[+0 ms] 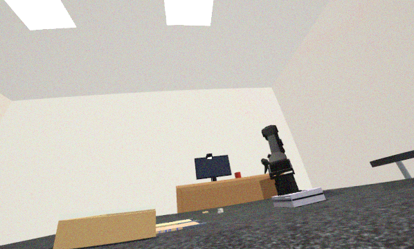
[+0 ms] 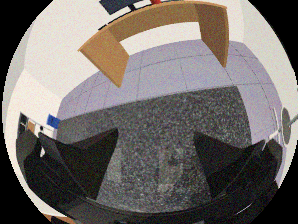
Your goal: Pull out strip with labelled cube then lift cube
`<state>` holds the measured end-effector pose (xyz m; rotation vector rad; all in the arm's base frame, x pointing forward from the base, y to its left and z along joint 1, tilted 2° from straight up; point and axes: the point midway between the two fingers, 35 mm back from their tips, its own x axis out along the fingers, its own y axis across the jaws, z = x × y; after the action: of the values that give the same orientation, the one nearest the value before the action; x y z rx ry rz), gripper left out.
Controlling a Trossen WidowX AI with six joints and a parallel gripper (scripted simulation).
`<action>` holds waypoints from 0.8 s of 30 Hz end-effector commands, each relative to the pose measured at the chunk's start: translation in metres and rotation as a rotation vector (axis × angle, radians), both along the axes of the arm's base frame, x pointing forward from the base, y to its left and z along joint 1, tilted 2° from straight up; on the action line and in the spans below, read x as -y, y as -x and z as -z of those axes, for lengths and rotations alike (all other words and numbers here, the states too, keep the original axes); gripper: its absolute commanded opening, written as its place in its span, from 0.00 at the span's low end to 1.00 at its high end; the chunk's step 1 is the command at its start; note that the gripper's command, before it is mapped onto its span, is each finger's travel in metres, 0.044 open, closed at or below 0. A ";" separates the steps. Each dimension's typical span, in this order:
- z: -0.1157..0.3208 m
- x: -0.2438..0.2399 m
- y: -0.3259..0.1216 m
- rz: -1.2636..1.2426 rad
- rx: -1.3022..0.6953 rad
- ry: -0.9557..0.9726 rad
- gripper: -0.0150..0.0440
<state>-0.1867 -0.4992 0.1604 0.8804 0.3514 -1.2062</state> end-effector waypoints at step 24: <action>-0.045 -0.067 -0.351 -0.530 -0.181 0.082 0.93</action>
<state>0.1186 -0.4605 0.2028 0.6070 0.6028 -0.8626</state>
